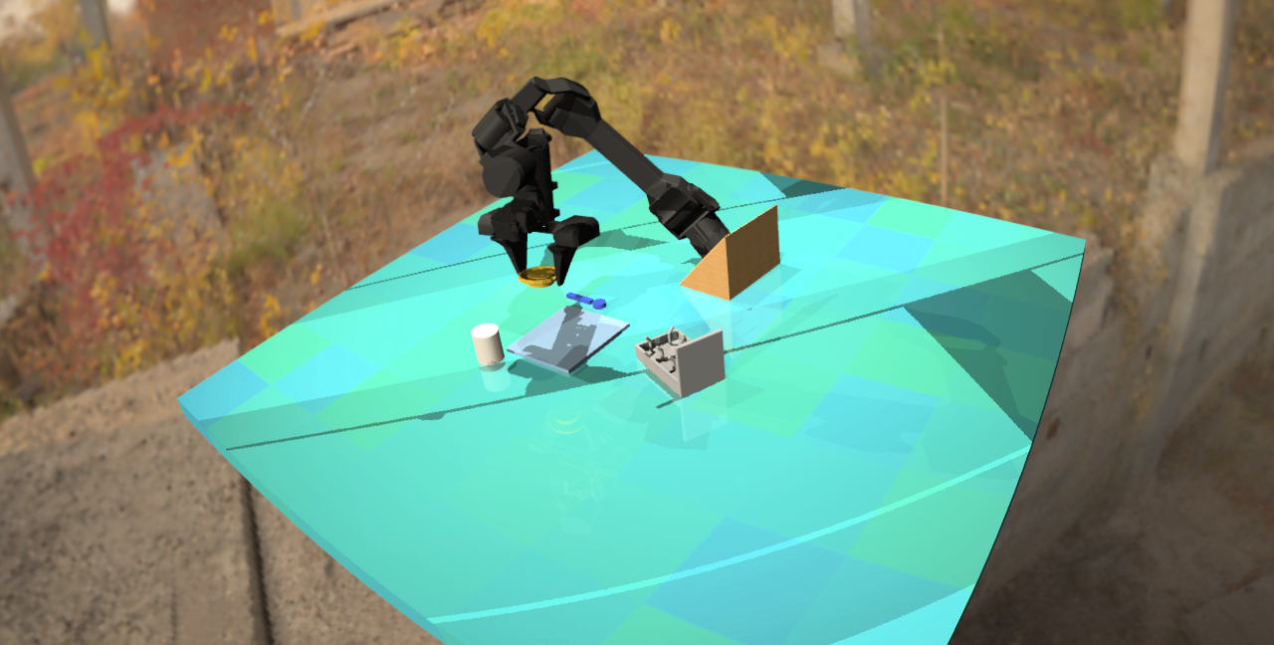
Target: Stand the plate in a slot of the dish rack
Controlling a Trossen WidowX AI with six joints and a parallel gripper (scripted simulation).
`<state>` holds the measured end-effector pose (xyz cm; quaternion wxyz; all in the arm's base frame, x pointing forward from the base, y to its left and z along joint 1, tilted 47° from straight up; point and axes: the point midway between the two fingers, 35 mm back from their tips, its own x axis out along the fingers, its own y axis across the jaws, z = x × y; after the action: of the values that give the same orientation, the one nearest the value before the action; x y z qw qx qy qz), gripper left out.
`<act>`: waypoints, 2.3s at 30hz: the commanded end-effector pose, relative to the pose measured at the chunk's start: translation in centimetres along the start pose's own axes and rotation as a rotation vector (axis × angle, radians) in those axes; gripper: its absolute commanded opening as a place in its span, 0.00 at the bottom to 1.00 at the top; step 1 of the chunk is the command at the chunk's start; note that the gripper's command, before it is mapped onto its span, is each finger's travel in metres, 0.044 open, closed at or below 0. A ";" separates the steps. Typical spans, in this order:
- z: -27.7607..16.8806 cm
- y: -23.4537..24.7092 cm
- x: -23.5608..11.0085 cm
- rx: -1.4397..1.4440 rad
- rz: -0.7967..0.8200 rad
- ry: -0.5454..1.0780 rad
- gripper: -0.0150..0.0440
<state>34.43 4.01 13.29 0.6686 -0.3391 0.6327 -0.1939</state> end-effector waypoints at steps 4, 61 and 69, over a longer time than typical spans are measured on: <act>0.4 0.1 -3.3 -0.010 0.015 -0.040 0.25; -8.4 13.6 -0.8 0.208 0.381 0.261 0.25; -8.6 14.0 0.7 0.064 0.529 0.257 0.25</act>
<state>23.80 11.70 3.63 0.6244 -0.1163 0.7650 -0.1069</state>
